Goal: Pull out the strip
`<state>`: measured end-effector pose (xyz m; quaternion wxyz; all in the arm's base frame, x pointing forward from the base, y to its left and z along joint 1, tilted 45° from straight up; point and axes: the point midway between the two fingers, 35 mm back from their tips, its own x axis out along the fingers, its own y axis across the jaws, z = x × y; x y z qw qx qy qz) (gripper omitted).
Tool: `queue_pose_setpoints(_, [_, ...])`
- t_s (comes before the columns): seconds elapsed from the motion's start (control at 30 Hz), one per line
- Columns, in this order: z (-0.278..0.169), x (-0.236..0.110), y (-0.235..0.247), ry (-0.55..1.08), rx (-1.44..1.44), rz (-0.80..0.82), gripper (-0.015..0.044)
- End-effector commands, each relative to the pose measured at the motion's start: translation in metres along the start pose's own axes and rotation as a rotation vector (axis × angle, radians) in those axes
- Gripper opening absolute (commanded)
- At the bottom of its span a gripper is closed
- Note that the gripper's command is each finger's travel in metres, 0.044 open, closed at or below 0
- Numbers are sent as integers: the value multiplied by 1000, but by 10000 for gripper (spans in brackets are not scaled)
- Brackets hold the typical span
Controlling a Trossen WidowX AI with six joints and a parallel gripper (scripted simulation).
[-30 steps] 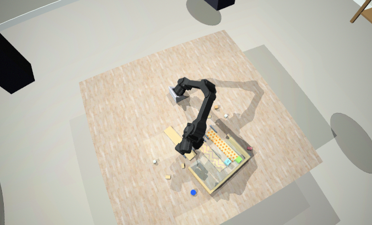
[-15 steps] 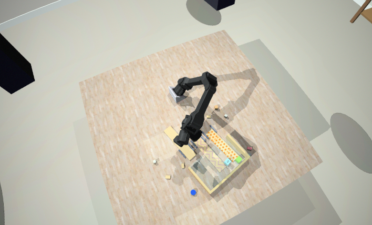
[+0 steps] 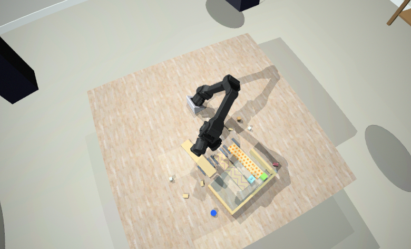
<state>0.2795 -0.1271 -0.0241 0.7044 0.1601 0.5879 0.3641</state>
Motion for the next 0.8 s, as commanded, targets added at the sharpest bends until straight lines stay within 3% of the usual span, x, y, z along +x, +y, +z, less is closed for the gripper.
queue_pose_setpoints(0.0, [0,-24,-2,-6,-9,-18,0])
queue_pose_setpoints(0.77, [0,-28,-2,-6,-9,-18,0])
